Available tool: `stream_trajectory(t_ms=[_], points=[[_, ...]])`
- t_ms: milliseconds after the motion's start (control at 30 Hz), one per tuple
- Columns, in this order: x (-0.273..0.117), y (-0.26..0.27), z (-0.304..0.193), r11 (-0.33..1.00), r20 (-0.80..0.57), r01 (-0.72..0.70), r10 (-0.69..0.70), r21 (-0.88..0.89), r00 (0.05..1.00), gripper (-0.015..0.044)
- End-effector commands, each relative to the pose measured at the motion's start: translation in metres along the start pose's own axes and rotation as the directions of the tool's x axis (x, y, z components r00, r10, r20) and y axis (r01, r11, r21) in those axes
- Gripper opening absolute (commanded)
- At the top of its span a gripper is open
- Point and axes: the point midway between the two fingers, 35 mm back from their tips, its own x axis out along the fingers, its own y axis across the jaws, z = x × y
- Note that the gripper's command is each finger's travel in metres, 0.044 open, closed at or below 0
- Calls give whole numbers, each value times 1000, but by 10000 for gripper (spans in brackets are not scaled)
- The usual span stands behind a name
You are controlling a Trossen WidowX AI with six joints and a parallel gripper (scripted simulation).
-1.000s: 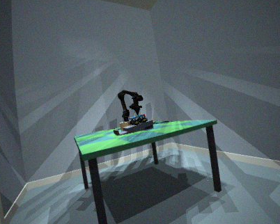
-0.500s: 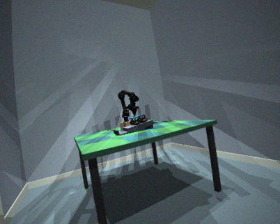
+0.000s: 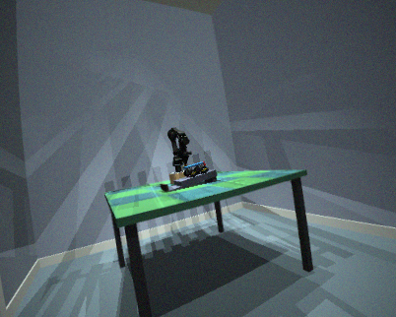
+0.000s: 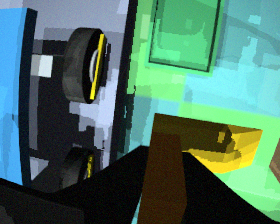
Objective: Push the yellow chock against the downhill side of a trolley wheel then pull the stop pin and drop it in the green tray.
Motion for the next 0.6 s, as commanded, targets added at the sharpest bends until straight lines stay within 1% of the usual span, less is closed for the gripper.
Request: stream_trajectory(t_ms=[0, 567], points=[[1, 4, 16, 1000, 5, -2, 2, -2, 1000, 0], [6, 17, 79, 1000, 11, -3, 3, -2, 1000, 0]])
